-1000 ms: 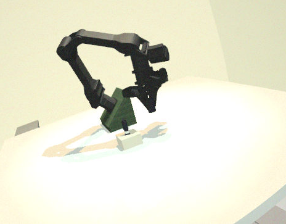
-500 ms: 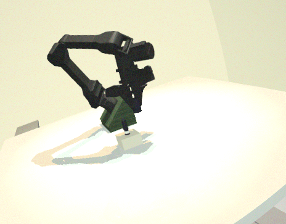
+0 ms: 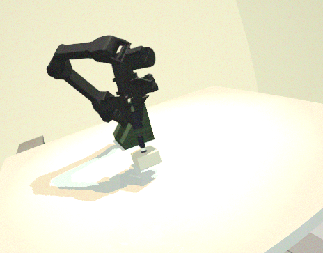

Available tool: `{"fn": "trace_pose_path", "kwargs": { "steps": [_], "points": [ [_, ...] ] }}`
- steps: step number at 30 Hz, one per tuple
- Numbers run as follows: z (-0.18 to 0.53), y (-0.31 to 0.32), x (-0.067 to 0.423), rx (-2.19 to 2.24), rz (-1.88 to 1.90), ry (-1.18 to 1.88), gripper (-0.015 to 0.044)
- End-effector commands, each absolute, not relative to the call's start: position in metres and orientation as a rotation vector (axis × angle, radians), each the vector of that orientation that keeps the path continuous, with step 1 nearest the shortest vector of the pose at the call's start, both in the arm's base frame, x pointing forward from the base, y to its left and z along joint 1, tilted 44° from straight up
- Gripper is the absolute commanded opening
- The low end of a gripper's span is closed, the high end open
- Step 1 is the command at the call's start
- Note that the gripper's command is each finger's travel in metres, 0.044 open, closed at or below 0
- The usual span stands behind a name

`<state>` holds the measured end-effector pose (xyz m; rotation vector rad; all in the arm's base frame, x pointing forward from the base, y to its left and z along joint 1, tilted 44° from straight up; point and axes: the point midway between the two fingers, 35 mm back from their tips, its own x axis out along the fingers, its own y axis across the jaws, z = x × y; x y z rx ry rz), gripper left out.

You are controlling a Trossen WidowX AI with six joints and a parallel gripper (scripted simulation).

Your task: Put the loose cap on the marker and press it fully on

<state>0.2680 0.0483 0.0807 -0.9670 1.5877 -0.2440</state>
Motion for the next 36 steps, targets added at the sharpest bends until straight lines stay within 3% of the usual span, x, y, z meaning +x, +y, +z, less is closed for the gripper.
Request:
{"fn": "trace_pose_path", "kwargs": {
  "steps": [1,36],
  "points": [
    [0.083,0.046,0.269,-0.97,-0.244,1.581,0.0],
    [0.047,0.012,0.273,-0.971,-0.245,1.58,0.0]
  ]
}}
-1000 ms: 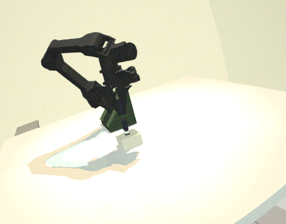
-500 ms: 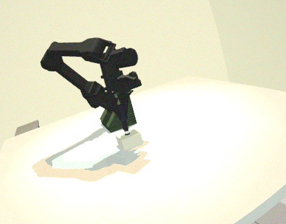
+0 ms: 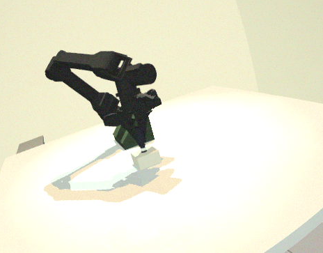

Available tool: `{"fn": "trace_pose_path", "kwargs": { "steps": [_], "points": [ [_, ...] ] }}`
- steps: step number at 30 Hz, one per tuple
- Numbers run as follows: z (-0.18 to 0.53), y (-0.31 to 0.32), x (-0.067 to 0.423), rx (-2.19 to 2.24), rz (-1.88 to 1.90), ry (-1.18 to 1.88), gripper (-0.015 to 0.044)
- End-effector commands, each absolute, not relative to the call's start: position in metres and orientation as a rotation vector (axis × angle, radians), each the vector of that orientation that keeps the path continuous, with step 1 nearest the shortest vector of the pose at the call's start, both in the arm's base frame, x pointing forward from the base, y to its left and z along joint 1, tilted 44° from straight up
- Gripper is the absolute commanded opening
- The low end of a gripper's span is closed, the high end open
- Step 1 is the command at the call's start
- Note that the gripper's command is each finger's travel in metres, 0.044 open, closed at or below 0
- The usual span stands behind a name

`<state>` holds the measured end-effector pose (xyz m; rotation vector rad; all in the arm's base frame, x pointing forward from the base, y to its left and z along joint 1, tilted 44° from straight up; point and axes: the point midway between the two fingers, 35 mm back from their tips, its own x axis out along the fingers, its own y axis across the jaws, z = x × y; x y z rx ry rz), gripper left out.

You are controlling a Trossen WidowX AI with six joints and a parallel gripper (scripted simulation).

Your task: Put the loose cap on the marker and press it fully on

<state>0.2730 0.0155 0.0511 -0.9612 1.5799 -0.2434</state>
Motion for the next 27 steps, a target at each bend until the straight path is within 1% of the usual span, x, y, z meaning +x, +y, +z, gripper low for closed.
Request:
{"fn": "trace_pose_path", "kwargs": {
  "steps": [1,24,27],
  "points": [
    [0.0465,0.0105,0.2726,-0.971,-0.245,1.58,0.0],
    [0.0439,0.0076,0.2724,-0.971,-0.246,1.58,0.0],
    [0.0442,0.0083,0.2724,-0.964,-0.245,1.58,0.0079]
  ]
}}
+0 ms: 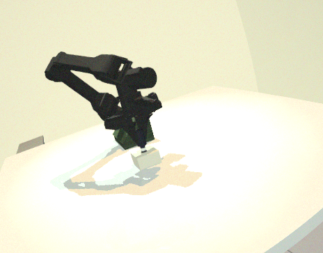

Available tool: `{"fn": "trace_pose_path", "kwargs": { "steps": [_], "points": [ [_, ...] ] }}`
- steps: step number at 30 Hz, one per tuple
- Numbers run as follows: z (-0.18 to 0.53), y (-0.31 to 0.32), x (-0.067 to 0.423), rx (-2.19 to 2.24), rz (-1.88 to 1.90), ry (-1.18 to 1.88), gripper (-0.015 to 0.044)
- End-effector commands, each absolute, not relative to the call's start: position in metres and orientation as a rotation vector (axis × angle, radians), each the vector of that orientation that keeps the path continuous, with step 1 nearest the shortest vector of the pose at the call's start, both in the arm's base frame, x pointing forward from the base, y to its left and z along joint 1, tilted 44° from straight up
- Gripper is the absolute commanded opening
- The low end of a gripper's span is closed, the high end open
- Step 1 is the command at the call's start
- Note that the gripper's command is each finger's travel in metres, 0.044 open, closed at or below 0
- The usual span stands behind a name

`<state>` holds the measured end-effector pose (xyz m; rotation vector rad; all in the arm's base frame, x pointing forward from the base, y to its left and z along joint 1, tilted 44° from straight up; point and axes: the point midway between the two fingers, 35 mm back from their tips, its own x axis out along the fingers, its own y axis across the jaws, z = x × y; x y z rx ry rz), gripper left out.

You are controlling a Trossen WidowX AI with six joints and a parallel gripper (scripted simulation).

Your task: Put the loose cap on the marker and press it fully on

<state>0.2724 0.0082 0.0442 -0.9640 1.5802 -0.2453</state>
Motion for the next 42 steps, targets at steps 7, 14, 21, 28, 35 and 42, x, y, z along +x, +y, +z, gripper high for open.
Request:
{"fn": "trace_pose_path", "kwargs": {
  "steps": [7,14,21,28,35,42],
  "points": [
    [0.044,0.008,0.272,-0.964,-0.245,1.58,0.0263],
    [0.044,0.008,0.272,-0.964,-0.245,1.58,0.044],
    [0.09,0.054,0.27,-0.962,-0.241,1.581,0.044],
    [0.097,0.059,0.268,-0.91,-0.295,1.563,0.0387],
    [0.091,0.053,0.268,-0.646,-0.547,1.454,0.0204],
    [0.091,0.053,0.268,-0.646,-0.547,1.454,0.002]
  ]
}}
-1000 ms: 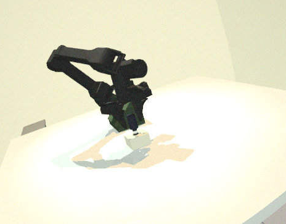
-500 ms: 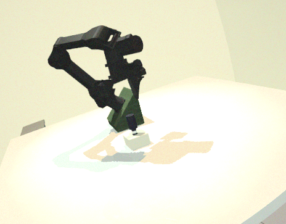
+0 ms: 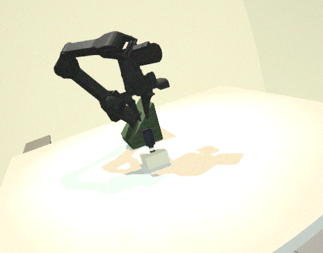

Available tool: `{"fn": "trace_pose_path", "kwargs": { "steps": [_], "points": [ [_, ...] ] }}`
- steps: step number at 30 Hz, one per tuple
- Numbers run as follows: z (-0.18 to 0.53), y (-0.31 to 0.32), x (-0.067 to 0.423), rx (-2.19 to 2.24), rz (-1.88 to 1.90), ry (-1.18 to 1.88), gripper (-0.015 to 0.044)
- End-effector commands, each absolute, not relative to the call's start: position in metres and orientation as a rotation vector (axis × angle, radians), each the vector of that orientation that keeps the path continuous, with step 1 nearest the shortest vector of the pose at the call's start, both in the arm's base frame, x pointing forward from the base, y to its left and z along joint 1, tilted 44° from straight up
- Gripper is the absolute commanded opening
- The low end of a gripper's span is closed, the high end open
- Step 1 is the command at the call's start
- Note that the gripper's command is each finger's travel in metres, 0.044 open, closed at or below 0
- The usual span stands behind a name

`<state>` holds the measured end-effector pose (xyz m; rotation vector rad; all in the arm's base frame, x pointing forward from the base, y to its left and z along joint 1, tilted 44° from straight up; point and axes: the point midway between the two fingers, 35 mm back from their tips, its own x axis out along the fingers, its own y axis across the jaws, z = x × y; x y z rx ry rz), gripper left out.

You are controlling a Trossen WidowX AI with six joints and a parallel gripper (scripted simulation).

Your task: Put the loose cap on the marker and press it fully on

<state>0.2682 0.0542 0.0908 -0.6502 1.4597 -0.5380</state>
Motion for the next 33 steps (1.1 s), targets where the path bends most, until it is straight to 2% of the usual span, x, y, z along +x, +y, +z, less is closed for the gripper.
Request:
{"fn": "trace_pose_path", "kwargs": {
  "steps": [1,33],
  "points": [
    [0.091,0.053,0.268,-0.646,-0.547,1.454,0.0],
    [0.068,0.031,0.27,-0.647,-0.548,1.453,0.0]
  ]
}}
